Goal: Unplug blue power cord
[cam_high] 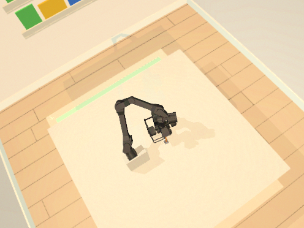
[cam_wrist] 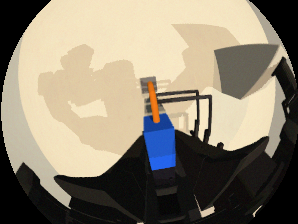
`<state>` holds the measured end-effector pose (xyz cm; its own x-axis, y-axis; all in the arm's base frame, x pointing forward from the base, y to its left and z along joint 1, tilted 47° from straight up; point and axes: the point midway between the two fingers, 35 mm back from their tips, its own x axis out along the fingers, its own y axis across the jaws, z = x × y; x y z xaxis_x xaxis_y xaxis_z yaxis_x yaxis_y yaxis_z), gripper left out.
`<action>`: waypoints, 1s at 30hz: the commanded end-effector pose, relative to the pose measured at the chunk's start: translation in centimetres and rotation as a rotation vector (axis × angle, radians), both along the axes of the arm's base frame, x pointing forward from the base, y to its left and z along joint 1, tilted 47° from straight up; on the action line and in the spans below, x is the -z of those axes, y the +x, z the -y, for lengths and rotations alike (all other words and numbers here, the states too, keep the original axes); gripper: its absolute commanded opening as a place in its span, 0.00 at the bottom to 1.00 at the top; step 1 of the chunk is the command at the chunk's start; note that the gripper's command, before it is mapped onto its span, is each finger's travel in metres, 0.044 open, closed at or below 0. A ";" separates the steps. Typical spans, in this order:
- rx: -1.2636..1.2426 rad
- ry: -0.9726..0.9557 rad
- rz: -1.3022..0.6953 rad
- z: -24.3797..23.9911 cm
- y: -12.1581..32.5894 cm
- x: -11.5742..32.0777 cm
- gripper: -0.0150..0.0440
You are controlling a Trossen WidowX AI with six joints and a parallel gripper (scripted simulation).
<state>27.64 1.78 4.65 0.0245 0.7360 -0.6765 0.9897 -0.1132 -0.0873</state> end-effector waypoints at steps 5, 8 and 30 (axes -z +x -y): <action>0.007 -0.017 -0.002 1.4 -0.1 1.1 0.25; 0.007 -0.018 -0.003 1.8 -0.1 1.5 0.25; 0.008 -0.018 -0.005 4.5 -0.9 3.7 0.25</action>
